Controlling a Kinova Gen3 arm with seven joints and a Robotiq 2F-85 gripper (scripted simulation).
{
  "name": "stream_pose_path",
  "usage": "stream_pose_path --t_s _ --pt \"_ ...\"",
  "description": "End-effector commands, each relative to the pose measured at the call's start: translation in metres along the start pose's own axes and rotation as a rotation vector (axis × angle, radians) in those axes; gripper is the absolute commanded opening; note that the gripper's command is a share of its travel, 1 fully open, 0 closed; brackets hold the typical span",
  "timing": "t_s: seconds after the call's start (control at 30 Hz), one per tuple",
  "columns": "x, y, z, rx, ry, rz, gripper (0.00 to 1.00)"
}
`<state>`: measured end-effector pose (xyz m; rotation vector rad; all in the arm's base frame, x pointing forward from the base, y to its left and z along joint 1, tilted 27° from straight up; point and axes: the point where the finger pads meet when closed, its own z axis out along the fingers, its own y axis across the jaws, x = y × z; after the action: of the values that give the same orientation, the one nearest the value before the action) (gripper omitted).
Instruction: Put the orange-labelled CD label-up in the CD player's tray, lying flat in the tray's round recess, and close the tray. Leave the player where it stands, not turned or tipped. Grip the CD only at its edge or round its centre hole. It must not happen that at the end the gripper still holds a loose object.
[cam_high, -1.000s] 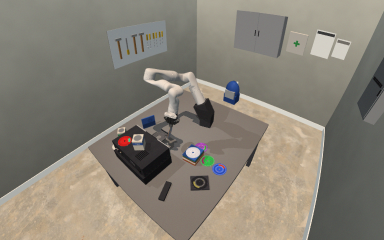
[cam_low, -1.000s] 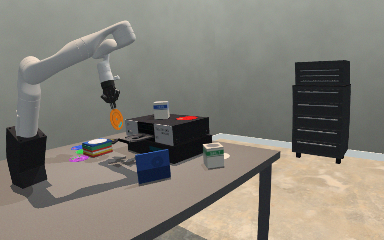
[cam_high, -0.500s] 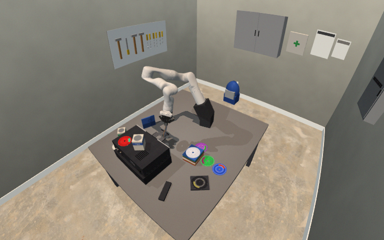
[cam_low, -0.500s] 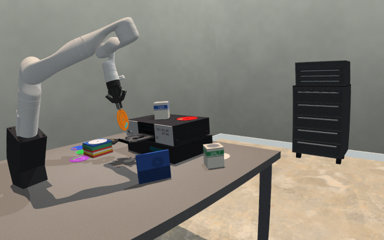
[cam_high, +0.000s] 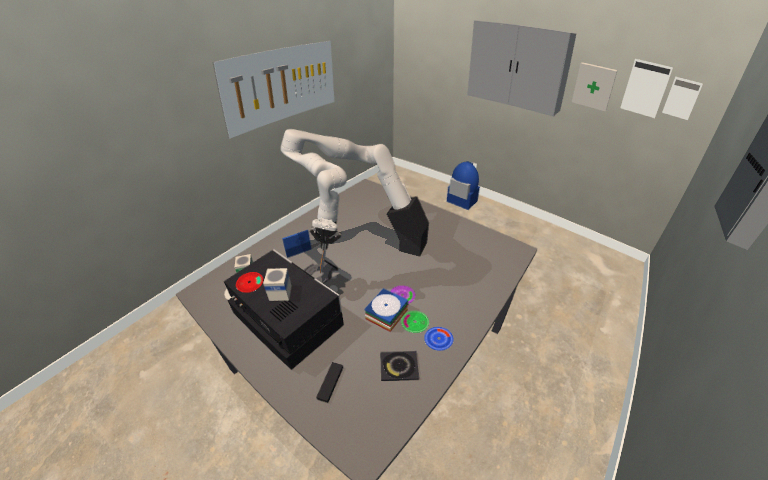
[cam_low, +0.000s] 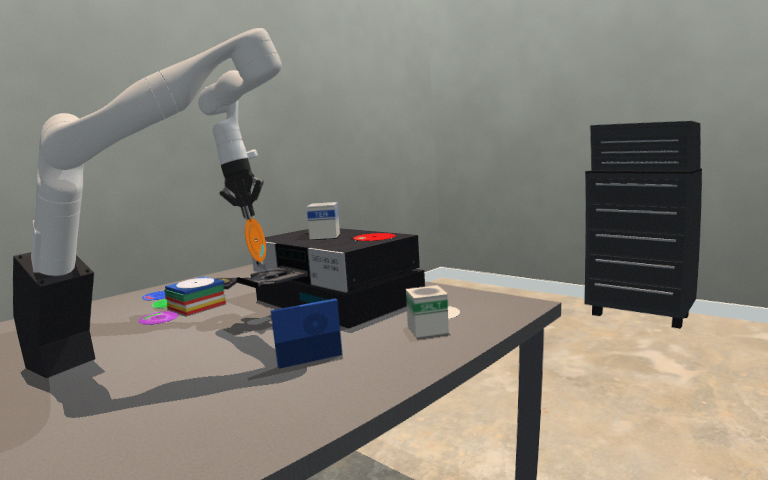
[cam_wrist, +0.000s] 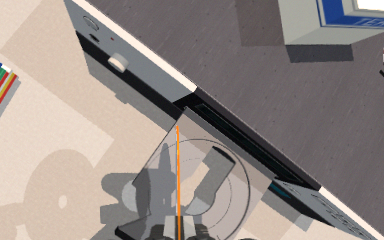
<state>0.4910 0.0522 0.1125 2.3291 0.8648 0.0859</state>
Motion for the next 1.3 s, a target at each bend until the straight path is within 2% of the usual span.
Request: stream_pose_path --t_s 0.0,0.67,1.27 --pt "-0.004 0.011 0.001 -0.002 0.001 -0.001 0.11" --pt "-0.013 0.033 0.006 -0.002 0.012 -0.054 0.11" --pt "-0.015 0.039 0.007 -0.002 0.014 -0.067 0.11"
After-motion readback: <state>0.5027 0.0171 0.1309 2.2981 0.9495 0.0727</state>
